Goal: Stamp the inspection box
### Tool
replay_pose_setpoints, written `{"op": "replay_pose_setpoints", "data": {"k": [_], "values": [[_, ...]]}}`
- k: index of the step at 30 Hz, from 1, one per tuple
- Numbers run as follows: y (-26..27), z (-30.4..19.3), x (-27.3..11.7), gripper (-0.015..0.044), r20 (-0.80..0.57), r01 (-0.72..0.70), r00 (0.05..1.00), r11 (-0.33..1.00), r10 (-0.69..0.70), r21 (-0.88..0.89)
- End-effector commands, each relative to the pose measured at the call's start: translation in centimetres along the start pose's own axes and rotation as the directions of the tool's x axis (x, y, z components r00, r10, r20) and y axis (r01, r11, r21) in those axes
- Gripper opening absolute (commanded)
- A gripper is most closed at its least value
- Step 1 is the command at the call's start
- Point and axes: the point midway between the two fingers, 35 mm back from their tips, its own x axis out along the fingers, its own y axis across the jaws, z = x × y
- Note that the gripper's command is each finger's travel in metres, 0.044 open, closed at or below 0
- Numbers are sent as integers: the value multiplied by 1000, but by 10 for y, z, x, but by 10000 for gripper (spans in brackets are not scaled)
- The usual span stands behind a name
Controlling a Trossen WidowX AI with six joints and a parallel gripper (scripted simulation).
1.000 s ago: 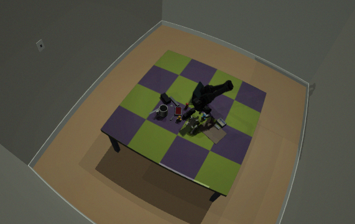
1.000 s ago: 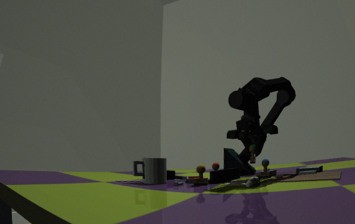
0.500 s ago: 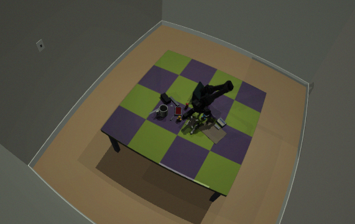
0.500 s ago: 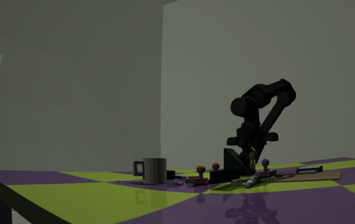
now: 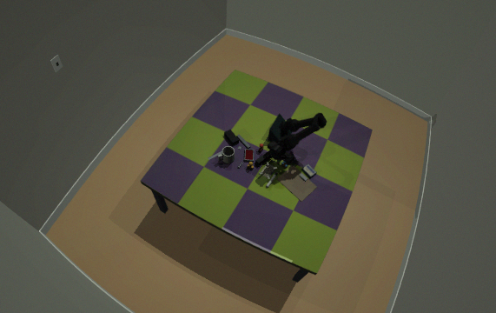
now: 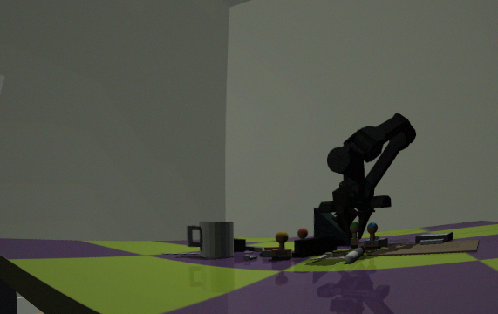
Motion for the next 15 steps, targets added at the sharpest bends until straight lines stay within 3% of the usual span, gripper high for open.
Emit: {"op": "replay_pose_setpoints", "data": {"k": [1, 11, 15], "values": [[0, -2, 4, 0, -5, -6, 1000, 1000, 6, 8], [0, 0, 1, 260, -1, 0, 1000, 1000, 0, 0], [0, 2, -8, 260, 0, 3, 1000, 1000, -3, 1]]}}
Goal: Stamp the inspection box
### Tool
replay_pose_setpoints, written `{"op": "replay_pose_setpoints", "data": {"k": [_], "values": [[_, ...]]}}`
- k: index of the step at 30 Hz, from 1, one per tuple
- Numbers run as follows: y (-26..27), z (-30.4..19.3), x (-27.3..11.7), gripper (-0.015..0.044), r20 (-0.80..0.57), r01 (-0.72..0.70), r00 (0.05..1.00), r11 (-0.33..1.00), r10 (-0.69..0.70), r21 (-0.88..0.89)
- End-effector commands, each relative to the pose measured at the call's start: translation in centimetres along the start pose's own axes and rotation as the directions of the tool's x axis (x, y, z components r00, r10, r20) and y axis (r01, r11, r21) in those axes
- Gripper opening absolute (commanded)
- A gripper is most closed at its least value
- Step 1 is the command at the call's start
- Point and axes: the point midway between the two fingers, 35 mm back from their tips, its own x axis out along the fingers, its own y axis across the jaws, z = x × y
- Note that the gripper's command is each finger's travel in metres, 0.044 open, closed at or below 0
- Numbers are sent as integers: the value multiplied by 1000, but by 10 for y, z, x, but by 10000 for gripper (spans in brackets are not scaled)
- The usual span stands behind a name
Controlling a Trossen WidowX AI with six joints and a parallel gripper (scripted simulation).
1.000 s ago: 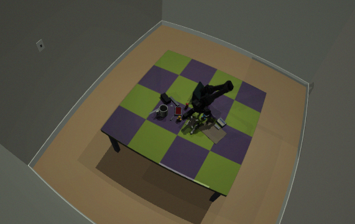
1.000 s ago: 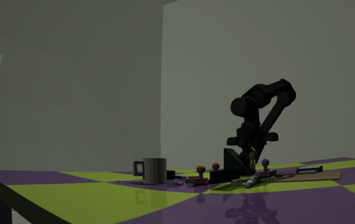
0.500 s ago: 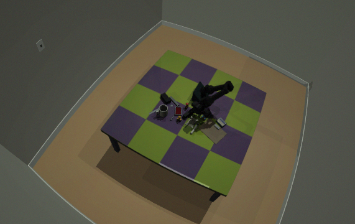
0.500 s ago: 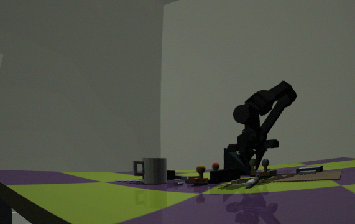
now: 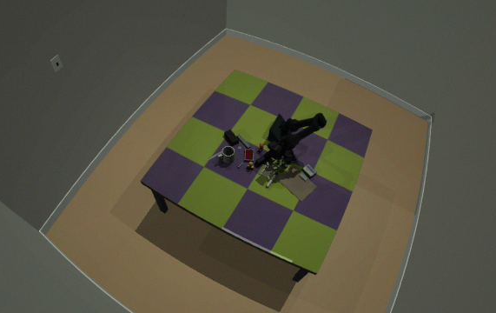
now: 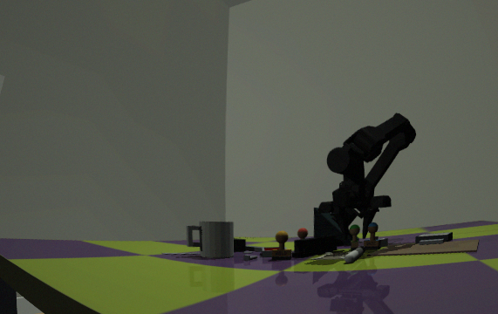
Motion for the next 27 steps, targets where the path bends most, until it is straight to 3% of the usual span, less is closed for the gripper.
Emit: {"op": "replay_pose_setpoints", "data": {"k": [1, 8, 27], "values": [[-1, 5, -19, 260, 7, 6, 1000, 1000, -6, -3], [-1, 0, -113, 260, 0, 0, 1000, 1000, 0, 4], [-1, -1, -115, 260, -1, -1, 1000, 1000, 1, 4]]}}
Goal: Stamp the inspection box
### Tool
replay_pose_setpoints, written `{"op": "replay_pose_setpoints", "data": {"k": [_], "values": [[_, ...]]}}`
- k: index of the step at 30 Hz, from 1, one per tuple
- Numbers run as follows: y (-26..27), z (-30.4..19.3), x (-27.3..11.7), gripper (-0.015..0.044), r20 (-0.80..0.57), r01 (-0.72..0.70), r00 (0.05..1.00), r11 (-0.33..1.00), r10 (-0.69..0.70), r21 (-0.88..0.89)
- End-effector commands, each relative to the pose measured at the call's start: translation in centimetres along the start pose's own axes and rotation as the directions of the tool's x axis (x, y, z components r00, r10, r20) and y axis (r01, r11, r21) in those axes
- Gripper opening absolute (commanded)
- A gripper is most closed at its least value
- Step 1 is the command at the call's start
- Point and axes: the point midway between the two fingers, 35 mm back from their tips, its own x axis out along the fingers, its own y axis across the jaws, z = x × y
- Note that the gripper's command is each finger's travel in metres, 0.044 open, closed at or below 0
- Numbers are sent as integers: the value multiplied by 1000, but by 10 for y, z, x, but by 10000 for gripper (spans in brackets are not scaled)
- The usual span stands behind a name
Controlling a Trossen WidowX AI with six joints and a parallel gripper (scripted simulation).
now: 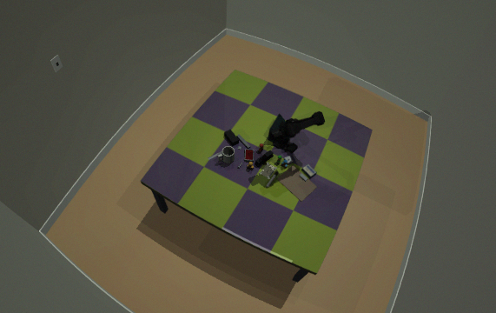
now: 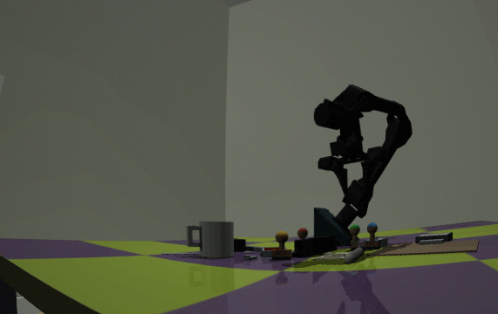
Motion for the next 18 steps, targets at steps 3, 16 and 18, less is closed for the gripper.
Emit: {"op": "replay_pose_setpoints", "data": {"k": [3, 16, 18], "values": [[0, 0, 0, 260, 0, 0, 1000, 1000, 0, 0], [0, 0, 0, 260, 0, 0, 1000, 1000, 0, 0], [0, 0, 0, 260, 0, 0, 1000, 1000, 0, 0]]}}
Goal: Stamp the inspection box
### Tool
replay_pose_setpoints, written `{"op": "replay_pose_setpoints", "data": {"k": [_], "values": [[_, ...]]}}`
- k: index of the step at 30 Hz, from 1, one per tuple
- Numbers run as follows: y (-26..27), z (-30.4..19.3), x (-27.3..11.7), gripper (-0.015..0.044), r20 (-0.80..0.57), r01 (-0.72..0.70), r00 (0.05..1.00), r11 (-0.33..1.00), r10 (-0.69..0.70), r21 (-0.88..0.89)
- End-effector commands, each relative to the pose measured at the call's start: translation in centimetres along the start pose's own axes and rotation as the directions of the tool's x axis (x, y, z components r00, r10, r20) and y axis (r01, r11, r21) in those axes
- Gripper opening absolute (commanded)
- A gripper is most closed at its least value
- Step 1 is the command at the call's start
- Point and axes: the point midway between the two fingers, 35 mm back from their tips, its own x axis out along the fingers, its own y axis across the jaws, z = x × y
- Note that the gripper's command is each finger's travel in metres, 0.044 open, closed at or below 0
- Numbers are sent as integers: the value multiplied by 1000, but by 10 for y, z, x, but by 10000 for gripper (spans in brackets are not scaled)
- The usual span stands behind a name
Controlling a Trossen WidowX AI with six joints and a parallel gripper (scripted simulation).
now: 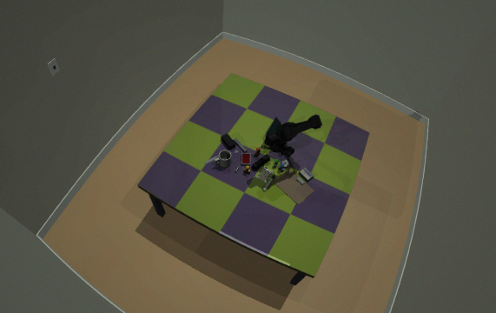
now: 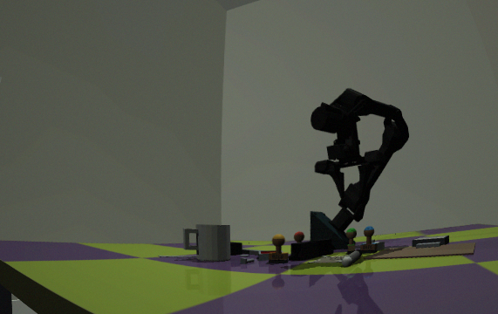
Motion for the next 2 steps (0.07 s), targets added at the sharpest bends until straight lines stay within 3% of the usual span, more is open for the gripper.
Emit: {"op": "replay_pose_setpoints", "data": {"k": [1, 2], "values": [[0, 0, 0, 260, 0, 0, 1000, 1000, 0, 0], [0, 0, 0, 260, 0, 0, 1000, 1000, 0, 0]]}}
